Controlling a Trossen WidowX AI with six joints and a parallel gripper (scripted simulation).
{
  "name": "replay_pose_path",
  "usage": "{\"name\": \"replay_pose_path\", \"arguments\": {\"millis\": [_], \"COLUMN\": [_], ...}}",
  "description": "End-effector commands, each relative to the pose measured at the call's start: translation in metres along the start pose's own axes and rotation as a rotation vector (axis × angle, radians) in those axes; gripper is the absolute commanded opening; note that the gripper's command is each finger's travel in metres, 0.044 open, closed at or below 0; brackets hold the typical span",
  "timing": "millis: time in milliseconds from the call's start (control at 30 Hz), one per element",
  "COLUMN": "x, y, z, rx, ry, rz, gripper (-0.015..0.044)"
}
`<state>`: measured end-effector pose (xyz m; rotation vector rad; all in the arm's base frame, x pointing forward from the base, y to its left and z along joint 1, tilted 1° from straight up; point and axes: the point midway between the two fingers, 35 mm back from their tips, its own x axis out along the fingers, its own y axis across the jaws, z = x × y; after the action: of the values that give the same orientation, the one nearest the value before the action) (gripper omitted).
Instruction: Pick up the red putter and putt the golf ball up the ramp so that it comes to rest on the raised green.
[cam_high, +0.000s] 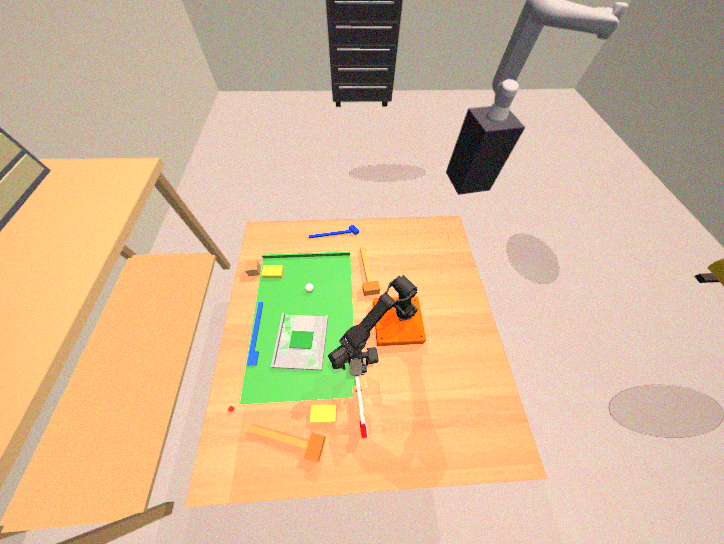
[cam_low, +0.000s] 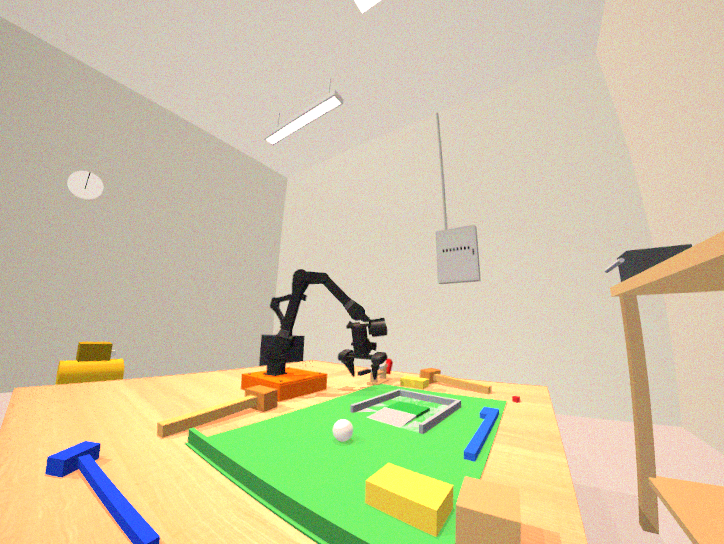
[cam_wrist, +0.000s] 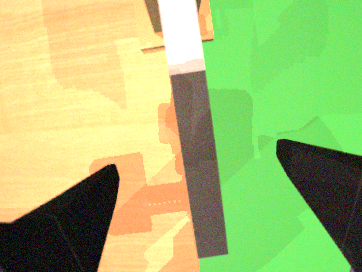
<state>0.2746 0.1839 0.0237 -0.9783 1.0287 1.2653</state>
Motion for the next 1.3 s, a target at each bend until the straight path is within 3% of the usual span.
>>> {"name": "replay_pose_path", "arguments": {"millis": [0, 167, 700, 1000, 1267], "x": [0.006, 0.012, 0.008, 0.003, -0.041], "y": [0.0, 0.0, 0.0, -0.001, -0.004], "z": [-0.001, -0.003, -0.002, 0.0, 0.013], "rx": [-0.005, -0.005, 0.0, 0.0, 0.0], "ry": [-0.005, -0.005, 0.0, 0.0, 0.0], "rz": [0.001, 0.001, 0.0, 0.0, 0.0], "gripper": [0.044, 0.044, 0.002, 0.0, 0.0]}}
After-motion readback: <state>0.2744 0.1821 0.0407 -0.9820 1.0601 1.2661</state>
